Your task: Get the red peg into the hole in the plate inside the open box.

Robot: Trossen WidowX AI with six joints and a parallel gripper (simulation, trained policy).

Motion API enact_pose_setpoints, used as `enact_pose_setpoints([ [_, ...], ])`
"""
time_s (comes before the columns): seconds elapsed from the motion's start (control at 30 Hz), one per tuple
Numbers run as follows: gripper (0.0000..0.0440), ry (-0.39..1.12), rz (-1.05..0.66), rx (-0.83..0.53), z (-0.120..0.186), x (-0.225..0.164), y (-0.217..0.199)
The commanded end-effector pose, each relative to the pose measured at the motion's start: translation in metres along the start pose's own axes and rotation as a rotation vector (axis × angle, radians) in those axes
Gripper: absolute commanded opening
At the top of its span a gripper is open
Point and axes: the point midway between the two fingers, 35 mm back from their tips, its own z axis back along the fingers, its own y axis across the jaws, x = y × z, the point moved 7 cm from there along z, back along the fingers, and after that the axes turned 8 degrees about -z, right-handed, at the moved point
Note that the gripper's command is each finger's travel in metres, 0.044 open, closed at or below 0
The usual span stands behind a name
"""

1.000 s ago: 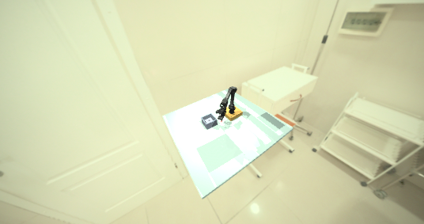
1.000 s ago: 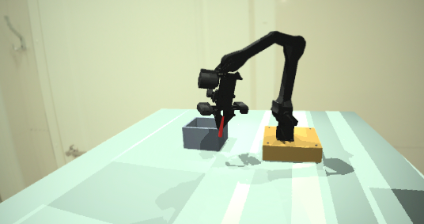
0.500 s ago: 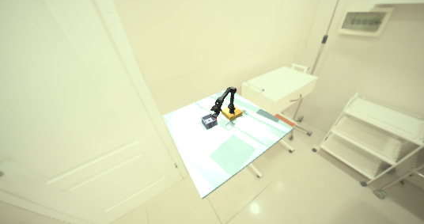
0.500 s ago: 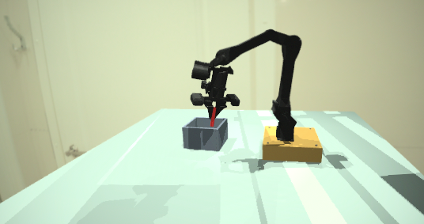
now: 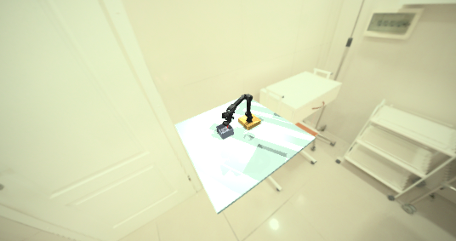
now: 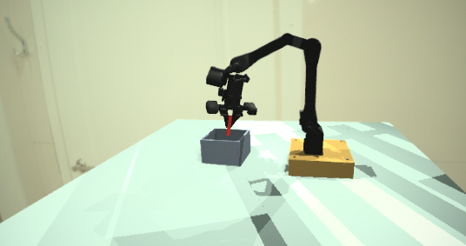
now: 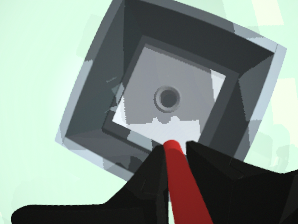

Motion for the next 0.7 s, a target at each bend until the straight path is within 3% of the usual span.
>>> enact_pose_setpoints([
  [0.0, 0.0002, 0.001, -0.011, 0.001, -0.006, 0.010, 0.004],
  [0.47, 0.0012, 0.044, -0.033, -0.048, -0.047, 0.031, 0.006],
  [0.67, 0.0137, 0.061, -0.001, -0.083, -0.066, 0.034, 0.005],
])
